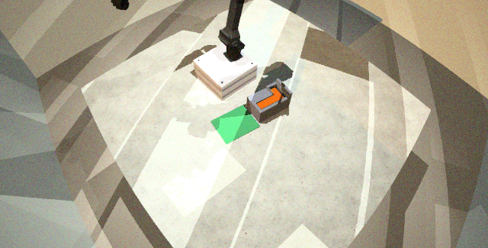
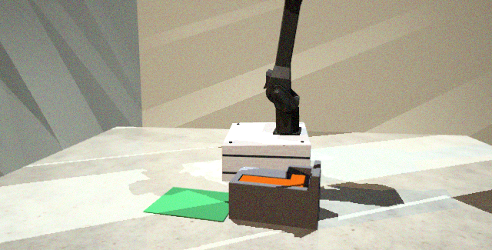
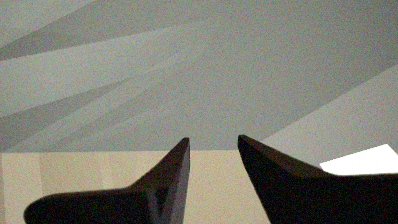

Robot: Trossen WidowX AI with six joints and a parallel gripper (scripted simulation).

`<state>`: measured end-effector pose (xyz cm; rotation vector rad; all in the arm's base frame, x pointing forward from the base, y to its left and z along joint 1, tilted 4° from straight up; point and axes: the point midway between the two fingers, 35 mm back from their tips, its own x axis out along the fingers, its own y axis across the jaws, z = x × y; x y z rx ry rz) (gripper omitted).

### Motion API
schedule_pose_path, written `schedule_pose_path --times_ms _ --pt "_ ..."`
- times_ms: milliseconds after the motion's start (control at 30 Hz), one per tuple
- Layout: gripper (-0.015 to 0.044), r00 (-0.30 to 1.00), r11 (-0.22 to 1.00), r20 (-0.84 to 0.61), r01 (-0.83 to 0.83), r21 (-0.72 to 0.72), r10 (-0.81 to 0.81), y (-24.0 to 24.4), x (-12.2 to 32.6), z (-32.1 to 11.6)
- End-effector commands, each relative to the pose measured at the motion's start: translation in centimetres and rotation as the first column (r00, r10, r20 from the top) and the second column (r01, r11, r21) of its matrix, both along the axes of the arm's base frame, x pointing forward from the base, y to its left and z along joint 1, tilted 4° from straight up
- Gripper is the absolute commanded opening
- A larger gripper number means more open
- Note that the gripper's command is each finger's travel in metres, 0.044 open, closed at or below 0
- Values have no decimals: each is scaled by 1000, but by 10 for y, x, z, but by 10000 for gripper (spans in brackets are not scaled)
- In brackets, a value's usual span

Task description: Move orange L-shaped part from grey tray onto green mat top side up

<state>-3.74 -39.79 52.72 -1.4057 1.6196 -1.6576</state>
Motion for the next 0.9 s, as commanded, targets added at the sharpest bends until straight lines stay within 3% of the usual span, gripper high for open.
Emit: schedule_pose_path --times_ms 0,200,400,600,867 --pt "180 964 969 142 -238 71 226 -15 67 -37" --pt "180 838 856 340 -495 146 427 -12 153 -85" --pt "180 669 688 540 -694 210 510 13 235 -136" --pt "180 518 495 713 -825 271 472 61 305 -188" --pt "180 411 233 865 -906 352 290 153 372 -256"
